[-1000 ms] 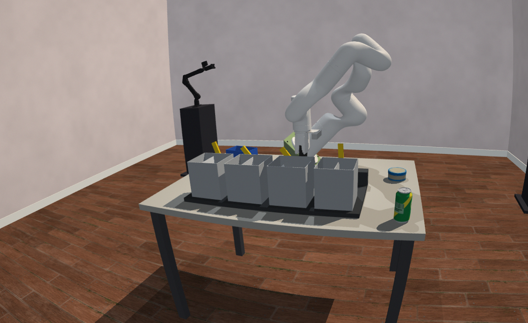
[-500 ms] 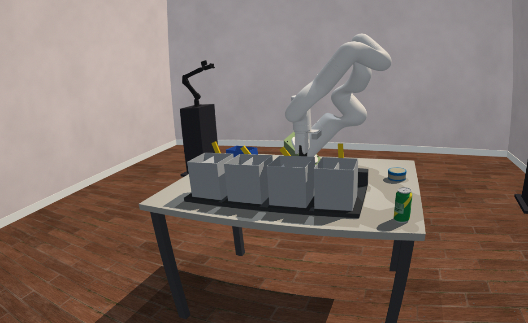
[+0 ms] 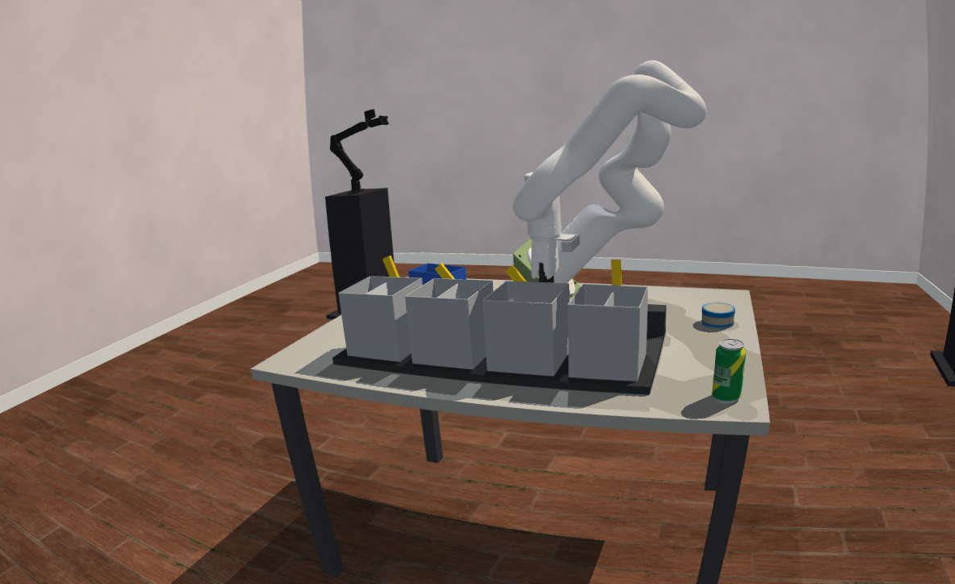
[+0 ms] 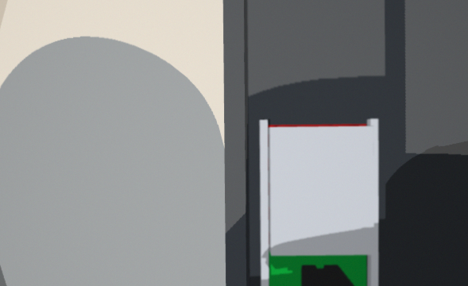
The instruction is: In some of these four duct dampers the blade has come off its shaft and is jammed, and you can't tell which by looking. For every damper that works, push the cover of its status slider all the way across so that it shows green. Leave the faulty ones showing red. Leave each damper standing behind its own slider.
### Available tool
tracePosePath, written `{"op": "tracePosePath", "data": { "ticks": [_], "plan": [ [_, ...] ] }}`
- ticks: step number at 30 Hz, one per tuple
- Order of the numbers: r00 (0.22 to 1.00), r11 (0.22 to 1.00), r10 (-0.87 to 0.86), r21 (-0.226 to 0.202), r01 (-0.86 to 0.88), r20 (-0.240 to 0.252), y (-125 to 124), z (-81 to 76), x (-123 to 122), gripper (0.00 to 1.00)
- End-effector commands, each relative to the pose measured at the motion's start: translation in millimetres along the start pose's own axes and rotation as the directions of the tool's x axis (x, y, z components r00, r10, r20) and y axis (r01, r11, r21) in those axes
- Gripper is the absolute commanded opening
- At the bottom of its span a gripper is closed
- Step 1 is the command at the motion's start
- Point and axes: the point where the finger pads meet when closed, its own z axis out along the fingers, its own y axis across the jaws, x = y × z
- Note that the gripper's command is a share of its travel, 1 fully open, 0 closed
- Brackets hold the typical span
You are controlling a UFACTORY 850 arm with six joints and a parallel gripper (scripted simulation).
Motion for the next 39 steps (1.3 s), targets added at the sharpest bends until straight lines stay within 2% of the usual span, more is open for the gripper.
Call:
{"op": "tracePosePath", "data": {
  "ticks": [1, 8, 22, 39],
  "plan": [
    [1.000, 1.000, -0.001, -0.001, 0.001, 0.001, 1, -0.5, -1, 0.00],
    [1.000, 1.000, -0.001, -0.001, 0.001, 0.001, 1, -4.4, -1, 0.00],
    [1.000, 1.000, -0.001, -0.001, 0.001, 0.001, 1, -39.0, -1, 0.00],
    [1.000, 1.000, -0.001, -0.001, 0.001, 0.001, 1, -40.7, -1, 0.00]
  ]
}}
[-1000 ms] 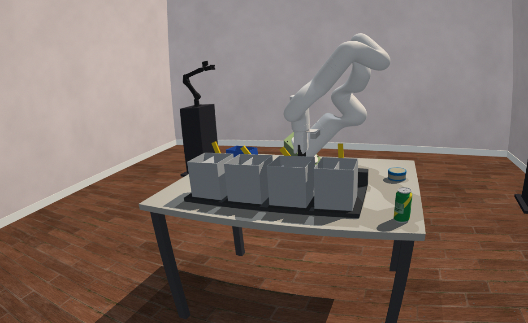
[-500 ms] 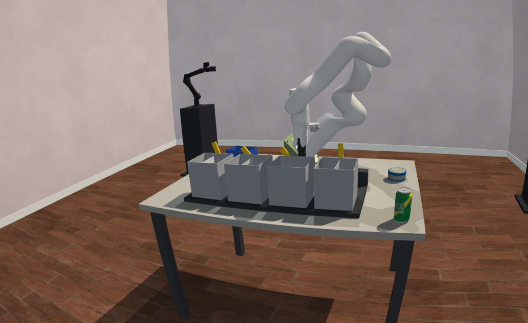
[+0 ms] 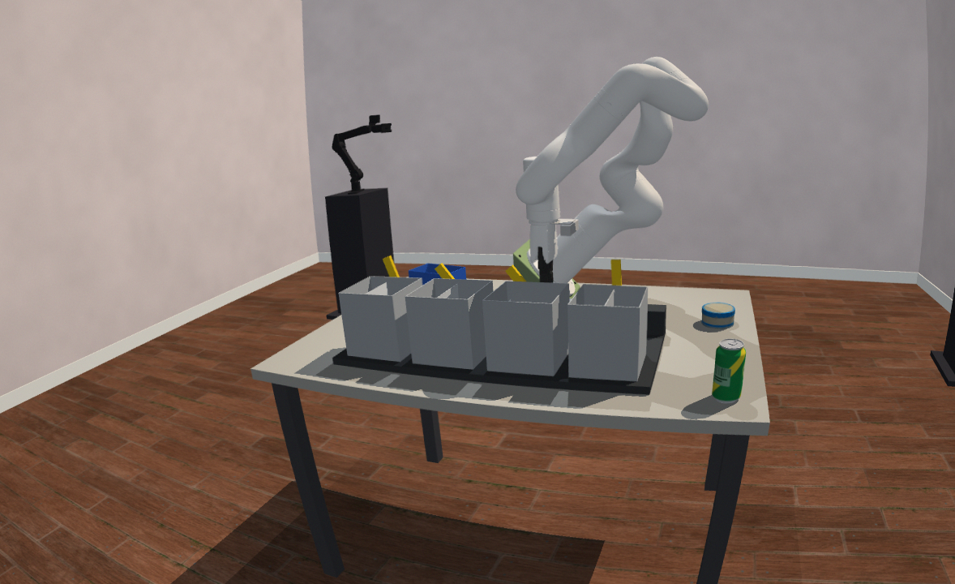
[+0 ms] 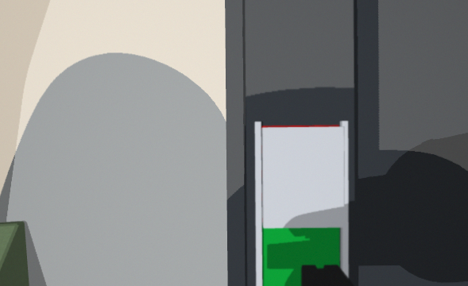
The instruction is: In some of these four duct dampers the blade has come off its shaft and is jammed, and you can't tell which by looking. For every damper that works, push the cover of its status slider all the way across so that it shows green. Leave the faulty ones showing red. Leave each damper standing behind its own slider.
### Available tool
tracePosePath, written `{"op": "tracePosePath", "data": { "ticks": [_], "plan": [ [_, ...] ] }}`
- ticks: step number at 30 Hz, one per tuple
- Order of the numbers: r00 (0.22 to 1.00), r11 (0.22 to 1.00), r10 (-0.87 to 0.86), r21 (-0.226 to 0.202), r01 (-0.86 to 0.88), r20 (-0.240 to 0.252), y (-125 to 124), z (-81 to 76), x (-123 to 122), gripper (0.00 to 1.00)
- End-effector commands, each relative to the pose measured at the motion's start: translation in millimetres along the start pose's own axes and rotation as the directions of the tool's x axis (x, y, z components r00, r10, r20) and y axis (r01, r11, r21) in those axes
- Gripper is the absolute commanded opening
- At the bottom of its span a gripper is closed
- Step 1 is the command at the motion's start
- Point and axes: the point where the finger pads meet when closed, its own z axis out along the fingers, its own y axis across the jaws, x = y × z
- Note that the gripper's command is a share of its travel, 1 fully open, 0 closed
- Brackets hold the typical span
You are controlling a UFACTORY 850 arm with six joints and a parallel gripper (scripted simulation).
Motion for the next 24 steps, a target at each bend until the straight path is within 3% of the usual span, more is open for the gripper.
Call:
{"op": "tracePosePath", "data": {
  "ticks": [1, 7, 17, 24],
  "plan": [
    [1.000, 1.000, -0.001, -0.001, 0.001, 0.001, 1, -0.8, 0, 0.00],
    [1.000, 1.000, -0.001, -0.001, 0.001, 0.001, 1, -5.8, 0, 0.00],
    [1.000, 1.000, -0.001, -0.001, 0.001, 0.001, 1, -30.7, 0, 0.00],
    [1.000, 1.000, -0.001, -0.001, 0.001, 0.001, 1, -36.2, 0, 0.00]
  ]
}}
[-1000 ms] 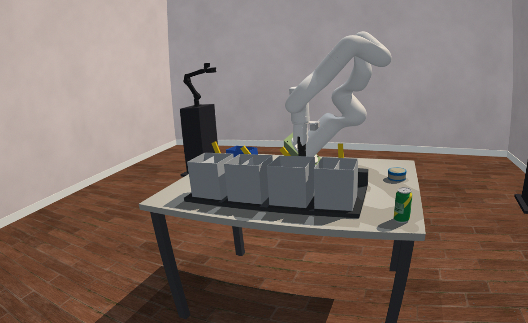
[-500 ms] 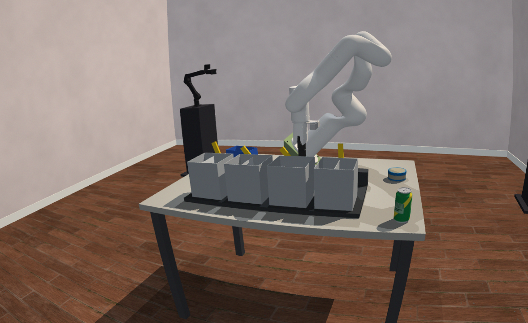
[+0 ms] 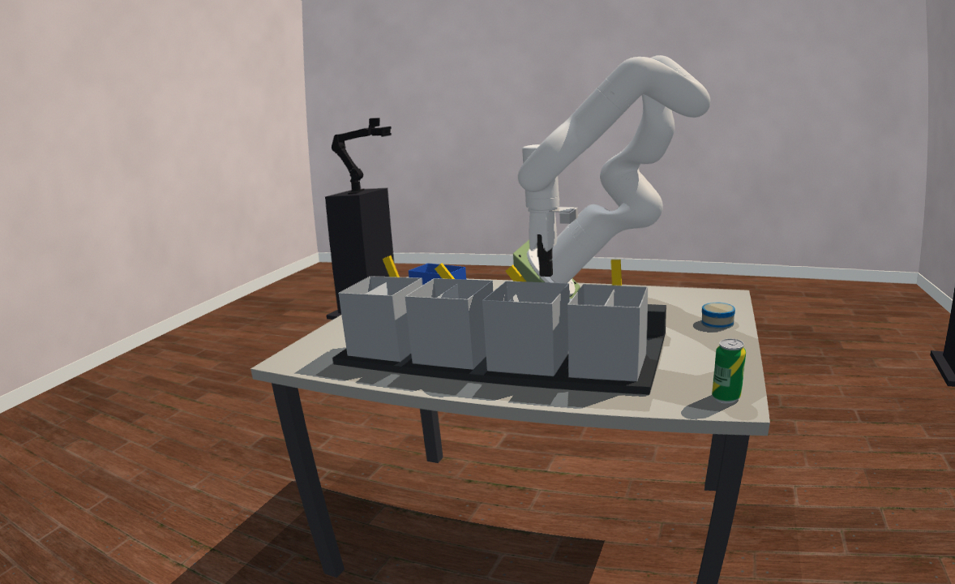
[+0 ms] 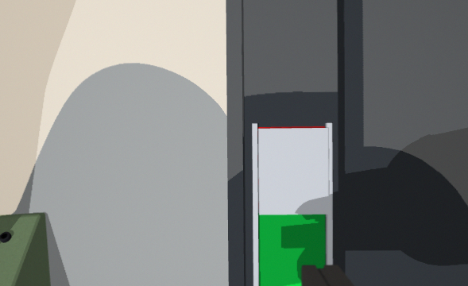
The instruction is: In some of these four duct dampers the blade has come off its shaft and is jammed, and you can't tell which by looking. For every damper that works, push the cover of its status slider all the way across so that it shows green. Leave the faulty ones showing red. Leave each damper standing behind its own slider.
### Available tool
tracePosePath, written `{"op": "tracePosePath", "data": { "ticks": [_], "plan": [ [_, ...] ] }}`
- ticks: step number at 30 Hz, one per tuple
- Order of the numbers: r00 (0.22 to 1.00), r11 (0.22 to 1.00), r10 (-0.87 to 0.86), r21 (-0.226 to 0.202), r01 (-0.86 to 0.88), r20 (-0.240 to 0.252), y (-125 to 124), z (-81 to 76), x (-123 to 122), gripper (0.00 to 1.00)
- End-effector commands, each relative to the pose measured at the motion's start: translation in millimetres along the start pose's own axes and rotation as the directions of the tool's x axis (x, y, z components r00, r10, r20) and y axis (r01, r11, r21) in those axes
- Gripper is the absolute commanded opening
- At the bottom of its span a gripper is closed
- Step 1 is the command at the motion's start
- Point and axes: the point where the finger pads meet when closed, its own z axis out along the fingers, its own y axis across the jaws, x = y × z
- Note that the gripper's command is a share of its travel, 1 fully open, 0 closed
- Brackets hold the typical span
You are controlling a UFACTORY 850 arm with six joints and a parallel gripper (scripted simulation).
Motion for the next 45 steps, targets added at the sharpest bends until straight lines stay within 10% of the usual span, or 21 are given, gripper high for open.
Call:
{"op": "tracePosePath", "data": {
  "ticks": [1, 22, 32, 38, 45],
  "plan": [
    [1.000, 1.000, 0.000, -0.001, 0.000, 0.000, 1, -5.8, 0, 0.00],
    [1.000, 1.000, 0.000, -0.001, 0.000, 0.000, 1, -5.7, 136, 0.00],
    [1.000, 1.000, -0.001, -0.001, 0.001, 0.000, 1, -5.3, 136, 0.00],
    [1.000, 1.000, -0.001, -0.001, 0.001, -0.001, 1, 30.8, 136, 0.00],
    [1.000, 1.000, 0.000, -0.001, 0.000, 0.000, 1, 33.8, 136, 0.00]
  ]
}}
